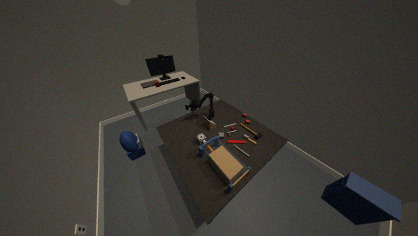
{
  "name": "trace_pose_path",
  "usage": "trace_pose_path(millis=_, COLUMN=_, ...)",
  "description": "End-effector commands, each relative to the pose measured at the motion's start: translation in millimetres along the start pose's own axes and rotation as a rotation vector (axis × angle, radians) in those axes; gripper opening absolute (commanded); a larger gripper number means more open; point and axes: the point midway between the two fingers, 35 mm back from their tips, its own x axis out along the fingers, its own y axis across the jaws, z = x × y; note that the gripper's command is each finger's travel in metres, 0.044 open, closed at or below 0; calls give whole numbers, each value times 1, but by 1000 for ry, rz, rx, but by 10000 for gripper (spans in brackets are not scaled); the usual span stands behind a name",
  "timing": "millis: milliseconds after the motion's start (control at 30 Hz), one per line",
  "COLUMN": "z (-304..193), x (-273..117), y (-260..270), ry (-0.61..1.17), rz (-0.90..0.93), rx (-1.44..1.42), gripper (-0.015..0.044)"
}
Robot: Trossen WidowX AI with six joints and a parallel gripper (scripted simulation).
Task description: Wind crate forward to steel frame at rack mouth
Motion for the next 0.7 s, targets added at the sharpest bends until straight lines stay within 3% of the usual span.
trace_pose_path(millis=0, z=-2, x=1, y=1, ry=0, rz=10, rx=3, gripper=426)
trace_pose_path(millis=67, z=-8, x=17, y=1, ry=-18, rz=53, rx=63, gripper=440)
trace_pose_path(millis=300, z=39, x=113, y=-36, ry=-289, rz=72, rx=616, gripper=440)
trace_pose_path(millis=400, z=61, x=139, y=-42, ry=-339, rz=181, rx=852, gripper=440)
trace_pose_path(millis=667, z=118, x=186, y=-78, ry=-501, rz=335, rx=1159, gripper=440)
